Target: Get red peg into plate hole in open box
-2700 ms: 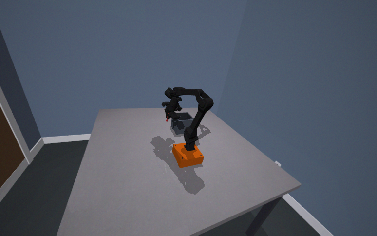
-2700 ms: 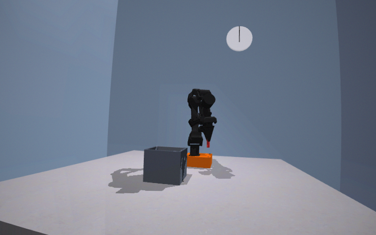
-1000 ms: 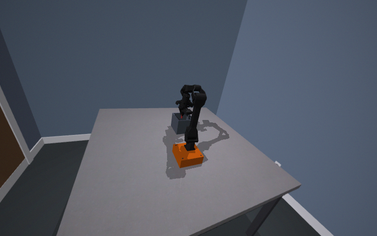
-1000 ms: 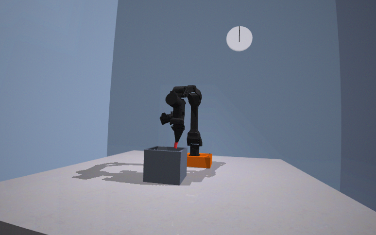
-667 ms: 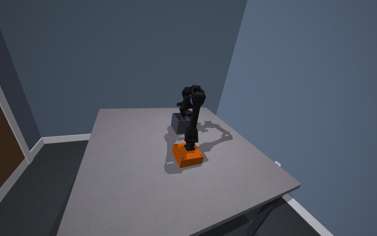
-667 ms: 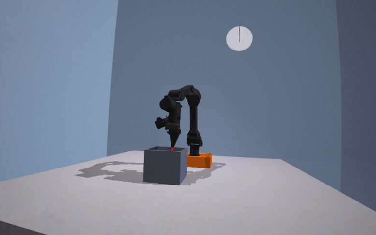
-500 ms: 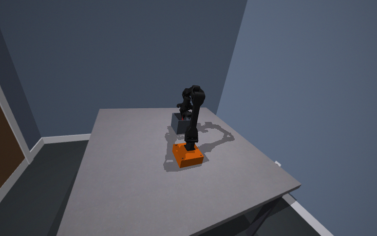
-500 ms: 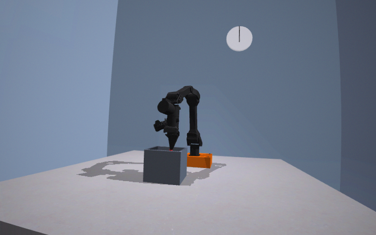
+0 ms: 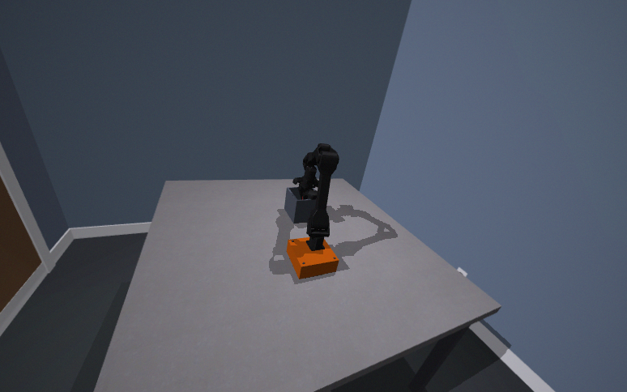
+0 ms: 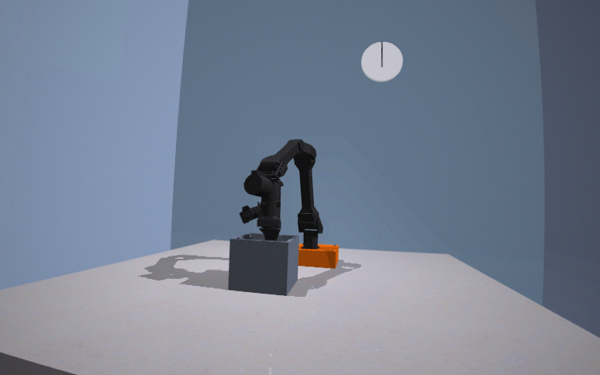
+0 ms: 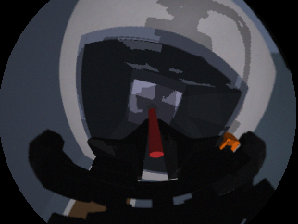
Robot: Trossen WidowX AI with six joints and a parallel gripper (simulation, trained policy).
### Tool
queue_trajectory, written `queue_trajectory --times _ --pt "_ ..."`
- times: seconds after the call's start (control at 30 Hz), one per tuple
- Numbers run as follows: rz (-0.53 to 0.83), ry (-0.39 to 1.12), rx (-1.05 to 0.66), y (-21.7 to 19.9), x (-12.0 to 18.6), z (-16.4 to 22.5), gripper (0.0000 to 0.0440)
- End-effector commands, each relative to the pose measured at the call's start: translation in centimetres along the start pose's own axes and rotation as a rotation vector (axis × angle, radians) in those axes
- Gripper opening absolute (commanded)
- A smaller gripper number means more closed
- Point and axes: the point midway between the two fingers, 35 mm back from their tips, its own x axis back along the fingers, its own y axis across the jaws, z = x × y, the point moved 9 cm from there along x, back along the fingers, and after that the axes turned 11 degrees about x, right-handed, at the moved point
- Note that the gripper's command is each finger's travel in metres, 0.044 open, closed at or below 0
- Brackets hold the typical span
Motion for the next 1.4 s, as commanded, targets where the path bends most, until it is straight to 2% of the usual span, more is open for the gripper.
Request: queue_trajectory --times 0.0,0.07,0.27,0.3,0.43,0.8,1.37 --pt "0.005 0.007 0.017 0.0 -0.9 -0.1 0.0" --pt "0.012 0.007 0.025 0.1 -1.2 -0.2 0.0004" --pt "0.037 0.02 0.048 0.4 -1.9 -0.5 0.011" --pt "0.036 0.025 0.05 0.4 -1.9 -0.6 0.0117" --pt "0.028 0.037 0.052 0.5 -1.4 -1.0 0.0117" --pt "-0.067 0.12 0.015 0.7 1.2 -3.0 0.0185" --pt "-0.245 0.176 0.004 0.8 5.5 -5.8 0.023"
